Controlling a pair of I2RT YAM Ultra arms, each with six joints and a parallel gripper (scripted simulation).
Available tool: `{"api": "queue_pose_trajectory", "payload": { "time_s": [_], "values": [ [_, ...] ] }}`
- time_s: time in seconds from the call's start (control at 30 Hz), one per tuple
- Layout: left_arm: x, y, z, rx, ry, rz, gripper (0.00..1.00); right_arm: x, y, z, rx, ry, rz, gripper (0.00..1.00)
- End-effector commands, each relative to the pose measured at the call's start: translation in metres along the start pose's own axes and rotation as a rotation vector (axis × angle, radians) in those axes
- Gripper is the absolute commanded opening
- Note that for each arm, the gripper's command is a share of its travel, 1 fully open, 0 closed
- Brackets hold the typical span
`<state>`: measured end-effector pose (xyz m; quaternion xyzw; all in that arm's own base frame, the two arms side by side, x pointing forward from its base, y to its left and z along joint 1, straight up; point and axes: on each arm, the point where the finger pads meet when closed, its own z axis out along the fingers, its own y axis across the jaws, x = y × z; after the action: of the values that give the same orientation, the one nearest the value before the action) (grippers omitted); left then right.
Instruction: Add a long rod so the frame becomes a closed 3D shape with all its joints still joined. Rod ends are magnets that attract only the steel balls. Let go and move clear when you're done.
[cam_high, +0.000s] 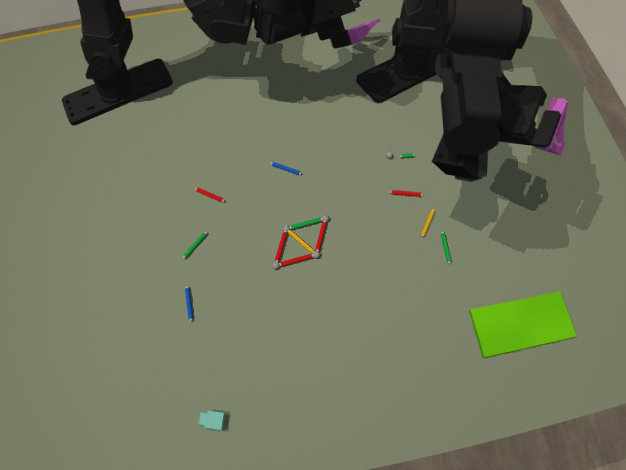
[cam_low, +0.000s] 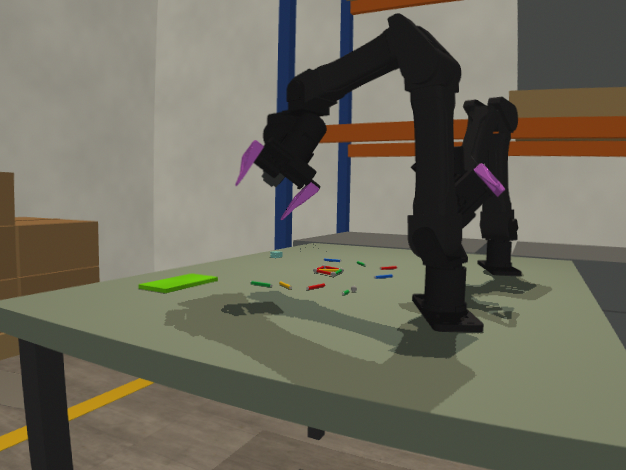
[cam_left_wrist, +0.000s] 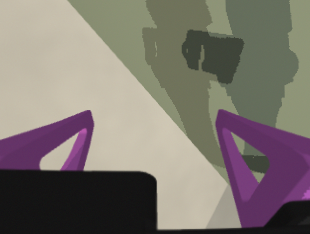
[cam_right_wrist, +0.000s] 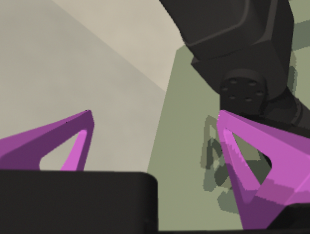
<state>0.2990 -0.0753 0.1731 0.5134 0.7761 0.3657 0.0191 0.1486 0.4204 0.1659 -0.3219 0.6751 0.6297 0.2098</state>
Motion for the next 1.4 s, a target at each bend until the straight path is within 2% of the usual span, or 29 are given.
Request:
{"api": "queue_pose_trajectory", "payload": {
  "time_s": [0.0, 0.57, 0.7, 0.8, 0.87, 1.03, 1.1, 1.27, 1.37],
  "values": [
    [0.000, 0.002, -0.002, -0.005, -0.006, -0.007, 1.00, -0.004, 0.003, 0.000, -0.007, -0.008, -0.009, 1.00],
    [0.000, 0.002, -0.002, -0.005, -0.007, -0.008, 1.00, -0.004, 0.003, 0.000, -0.007, -0.008, -0.009, 1.00],
    [-0.011, -0.010, -0.004, 0.053, -0.088, -0.078, 1.00, 0.021, 0.006, -0.001, -0.012, 0.073, -0.057, 1.00],
    [-0.020, -0.027, -0.011, 0.128, -0.191, -0.157, 1.00, 0.023, -0.031, -0.007, 0.168, 0.071, -0.018, 1.00],
    [-0.018, -0.041, -0.016, 0.179, -0.265, -0.215, 1.00, 0.011, -0.061, -0.019, 0.297, 0.053, -0.004, 1.00],
    [-0.010, -0.065, -0.022, 0.255, -0.374, -0.309, 1.00, 0.003, -0.115, -0.051, 0.523, 0.055, 0.032, 1.00],
    [-0.010, -0.065, -0.022, 0.255, -0.374, -0.309, 1.00, 0.003, -0.115, -0.051, 0.523, 0.055, 0.032, 1.00],
    [-0.010, -0.091, -0.031, 0.358, -0.513, -0.424, 1.00, 0.007, -0.169, -0.105, 0.798, 0.106, 0.086, 1.00],
    [-0.008, -0.107, -0.037, 0.413, -0.589, -0.478, 1.00, -0.012, -0.200, -0.145, 0.929, 0.081, 0.128, 1.00]
  ]
}}
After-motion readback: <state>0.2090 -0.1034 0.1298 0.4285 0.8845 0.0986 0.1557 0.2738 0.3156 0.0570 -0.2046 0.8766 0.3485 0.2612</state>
